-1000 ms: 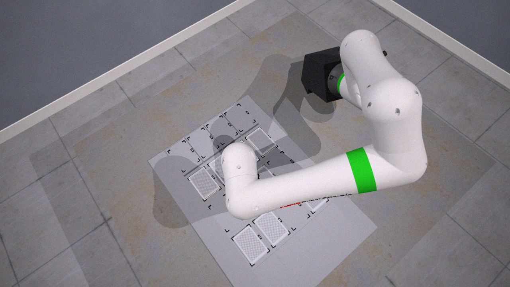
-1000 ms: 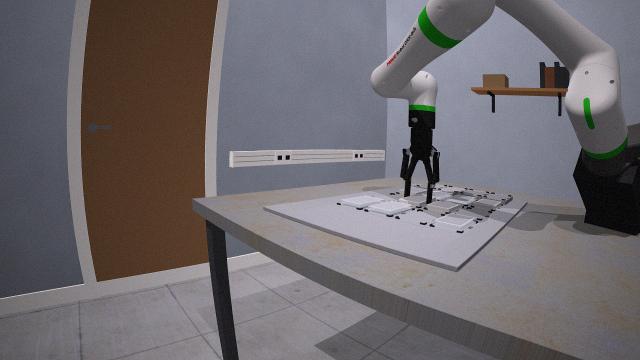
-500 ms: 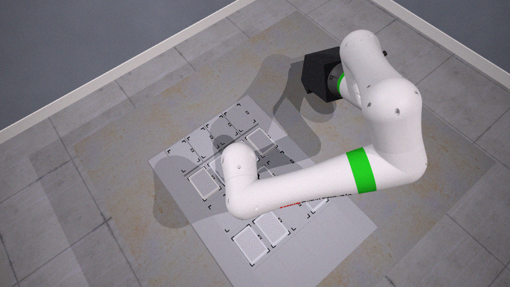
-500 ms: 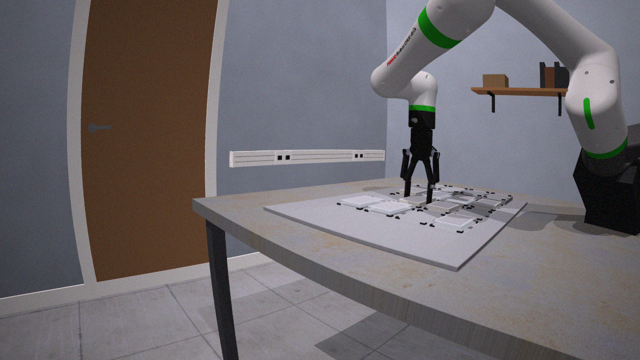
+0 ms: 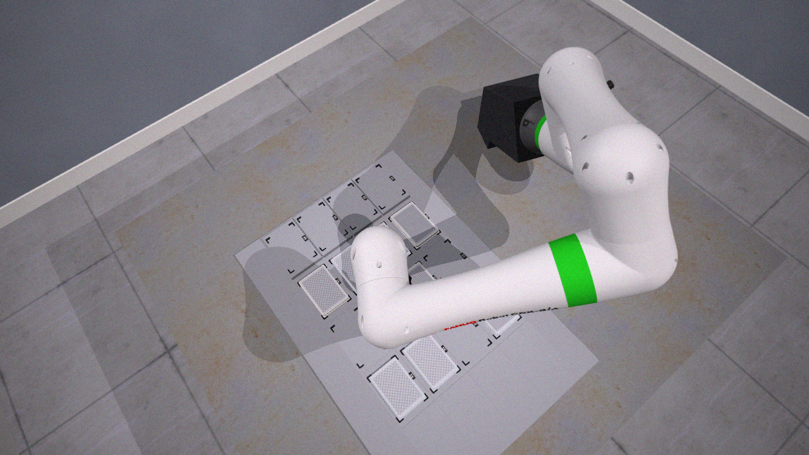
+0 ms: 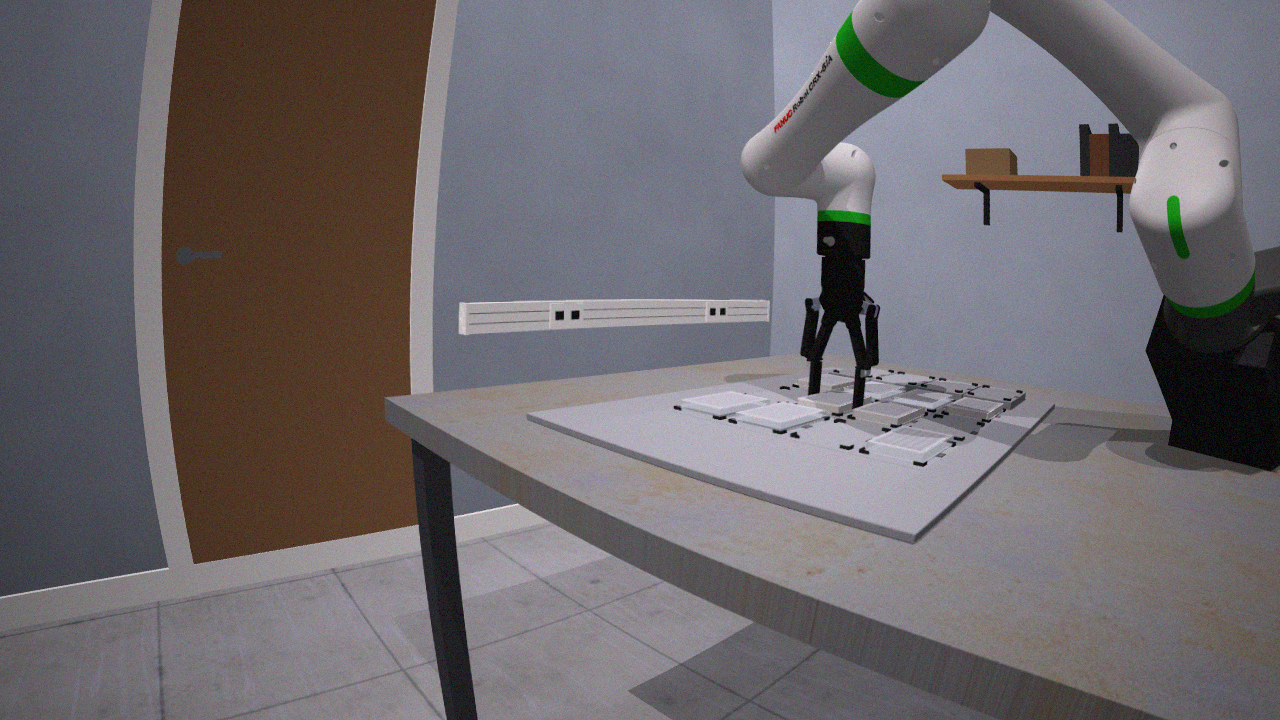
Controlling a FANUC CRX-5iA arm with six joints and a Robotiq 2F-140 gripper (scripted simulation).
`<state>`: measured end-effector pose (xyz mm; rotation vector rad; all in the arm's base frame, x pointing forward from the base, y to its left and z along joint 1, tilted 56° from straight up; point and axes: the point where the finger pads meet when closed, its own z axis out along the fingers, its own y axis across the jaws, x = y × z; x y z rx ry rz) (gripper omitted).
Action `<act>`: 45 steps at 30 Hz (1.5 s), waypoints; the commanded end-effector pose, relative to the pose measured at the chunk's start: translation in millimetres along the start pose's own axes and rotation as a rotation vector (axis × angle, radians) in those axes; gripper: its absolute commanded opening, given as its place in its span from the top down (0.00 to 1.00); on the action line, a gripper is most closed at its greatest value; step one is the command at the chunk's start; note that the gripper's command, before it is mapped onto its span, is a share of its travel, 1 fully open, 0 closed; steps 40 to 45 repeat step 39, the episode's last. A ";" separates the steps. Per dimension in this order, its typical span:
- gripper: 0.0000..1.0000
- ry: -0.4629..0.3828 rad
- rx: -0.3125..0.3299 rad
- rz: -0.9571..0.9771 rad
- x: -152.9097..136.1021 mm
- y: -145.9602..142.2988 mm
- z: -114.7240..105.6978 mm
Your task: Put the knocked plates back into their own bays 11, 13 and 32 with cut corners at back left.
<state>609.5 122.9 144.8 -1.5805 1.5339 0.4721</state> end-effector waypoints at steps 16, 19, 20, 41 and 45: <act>0.30 0.001 0.001 0.000 0.1 -0.5 -0.8; 0.30 0.001 0.001 0.000 0.1 -0.5 -0.8; 0.30 0.001 0.001 0.000 0.1 -0.5 -0.8; 0.30 0.001 0.001 0.000 0.1 -0.5 -4.8; 0.30 0.001 0.001 0.000 0.1 -0.5 -4.8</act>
